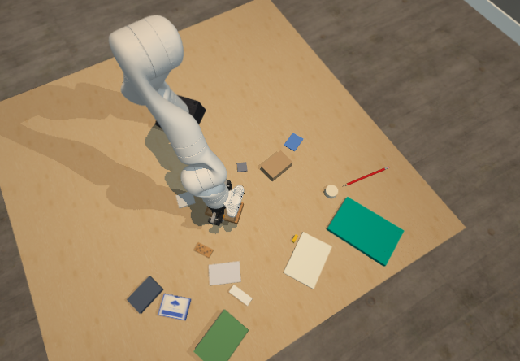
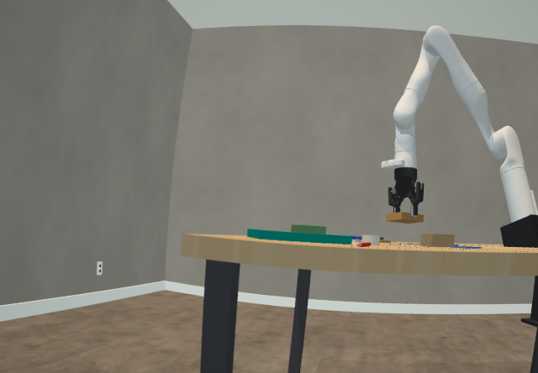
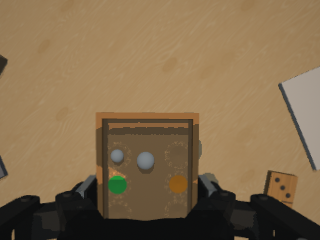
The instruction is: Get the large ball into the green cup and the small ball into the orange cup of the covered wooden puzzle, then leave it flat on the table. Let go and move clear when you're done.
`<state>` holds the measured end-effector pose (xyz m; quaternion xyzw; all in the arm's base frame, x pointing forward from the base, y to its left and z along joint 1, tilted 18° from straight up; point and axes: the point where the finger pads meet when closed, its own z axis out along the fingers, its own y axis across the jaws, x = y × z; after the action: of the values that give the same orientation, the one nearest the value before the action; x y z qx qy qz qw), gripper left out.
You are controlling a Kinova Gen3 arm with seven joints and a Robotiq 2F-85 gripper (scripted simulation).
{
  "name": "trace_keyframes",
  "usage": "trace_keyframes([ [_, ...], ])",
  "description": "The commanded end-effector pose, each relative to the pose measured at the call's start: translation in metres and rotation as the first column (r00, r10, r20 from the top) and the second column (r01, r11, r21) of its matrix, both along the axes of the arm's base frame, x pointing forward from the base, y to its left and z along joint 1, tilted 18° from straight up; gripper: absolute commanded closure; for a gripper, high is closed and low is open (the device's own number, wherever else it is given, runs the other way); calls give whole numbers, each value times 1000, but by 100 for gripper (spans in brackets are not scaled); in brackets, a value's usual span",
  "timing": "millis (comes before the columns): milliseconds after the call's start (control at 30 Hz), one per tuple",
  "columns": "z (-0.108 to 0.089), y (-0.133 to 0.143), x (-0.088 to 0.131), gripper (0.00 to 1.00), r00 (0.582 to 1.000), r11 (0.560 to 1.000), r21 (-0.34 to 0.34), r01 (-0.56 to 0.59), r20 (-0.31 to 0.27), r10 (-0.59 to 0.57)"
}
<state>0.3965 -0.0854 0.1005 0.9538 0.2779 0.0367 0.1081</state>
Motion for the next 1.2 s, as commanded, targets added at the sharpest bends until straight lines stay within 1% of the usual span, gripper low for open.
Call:
trace_keyframes([
  [0,1,-5,3,28,1000,1000,-3,13,-1,-13],
  [33,1,-5,3,28,1000,1000,-3,13,-1,-13],
  [133,1,-4,3,28,1000,998,-55,20,3,-20],
  [367,0,-2,2,28,998,987,-160,28,54,-20],
  [400,0,-2,2,28,998,986,-164,28,55,-20],
  [467,0,-2,2,28,998,986,-165,29,51,-21],
  [533,1,-3,2,28,999,989,-142,29,28,-25],
  [600,1,-3,2,28,999,989,-142,29,28,-25],
  [700,1,-4,2,28,999,995,-94,19,38,-16],
  [733,1,-4,2,28,998,995,-100,17,54,-12],
  [767,1,-4,2,28,999,996,-90,16,53,-11],
  [833,1,-4,2,28,999,994,-106,21,41,-17],
  [933,1,-4,3,28,1000,996,-91,26,2,-26],
  [1000,1,-4,3,28,1000,995,-93,25,9,-24],
  [1033,1,-4,2,28,1000,997,-79,21,17,-20],
  [1100,1,-4,2,28,999,997,-77,14,49,-11],
  [1167,1,-4,2,28,999,997,-77,14,49,-11],
])
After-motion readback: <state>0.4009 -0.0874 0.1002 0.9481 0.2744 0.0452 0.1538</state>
